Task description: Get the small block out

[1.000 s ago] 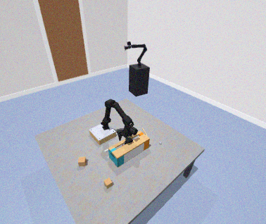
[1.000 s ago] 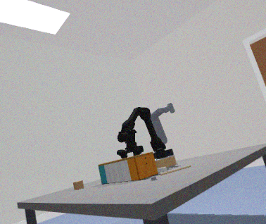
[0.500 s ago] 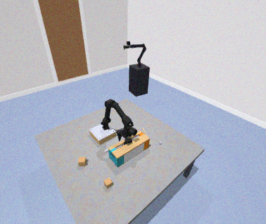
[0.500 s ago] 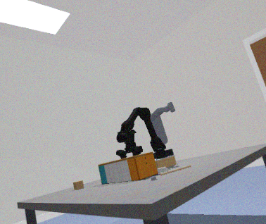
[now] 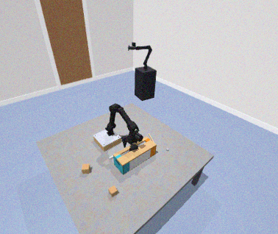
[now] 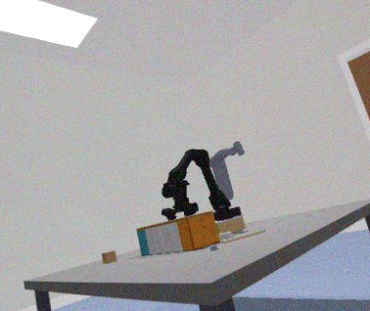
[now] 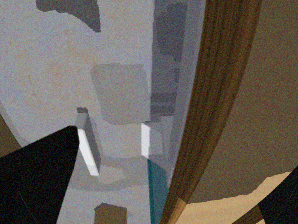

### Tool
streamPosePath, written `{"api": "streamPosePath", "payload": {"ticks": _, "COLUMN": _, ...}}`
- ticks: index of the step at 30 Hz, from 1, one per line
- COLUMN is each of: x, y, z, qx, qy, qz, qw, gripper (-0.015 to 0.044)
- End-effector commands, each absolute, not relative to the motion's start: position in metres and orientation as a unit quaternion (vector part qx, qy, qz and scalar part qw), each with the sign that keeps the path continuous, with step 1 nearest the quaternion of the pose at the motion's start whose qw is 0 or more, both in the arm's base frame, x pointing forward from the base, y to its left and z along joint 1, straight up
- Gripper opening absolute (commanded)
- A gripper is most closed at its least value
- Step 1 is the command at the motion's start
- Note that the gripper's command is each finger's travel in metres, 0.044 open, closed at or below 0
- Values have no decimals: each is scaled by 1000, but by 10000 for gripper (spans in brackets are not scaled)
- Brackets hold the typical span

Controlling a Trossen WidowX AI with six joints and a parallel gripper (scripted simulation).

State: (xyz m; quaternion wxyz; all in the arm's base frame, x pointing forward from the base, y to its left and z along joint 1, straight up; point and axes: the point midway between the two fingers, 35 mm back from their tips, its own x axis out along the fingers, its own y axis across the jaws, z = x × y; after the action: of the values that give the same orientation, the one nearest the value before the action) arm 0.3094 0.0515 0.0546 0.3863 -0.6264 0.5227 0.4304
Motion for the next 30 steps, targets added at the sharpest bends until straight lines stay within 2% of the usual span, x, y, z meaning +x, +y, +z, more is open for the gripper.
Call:
{"api": "streamPosePath", "payload": {"ticks": 1, "x": 308, "y": 53, "z": 55, "qx": -625, "qy": 524, "qz": 428, "qw": 388, "gripper": 400}}
{"api": "streamPosePath", "payload": {"ticks": 30, "x": 312, "y": 28, "z": 55, "qx": -626, "qy": 525, "qz": 428, "qw": 387, "gripper": 400}}
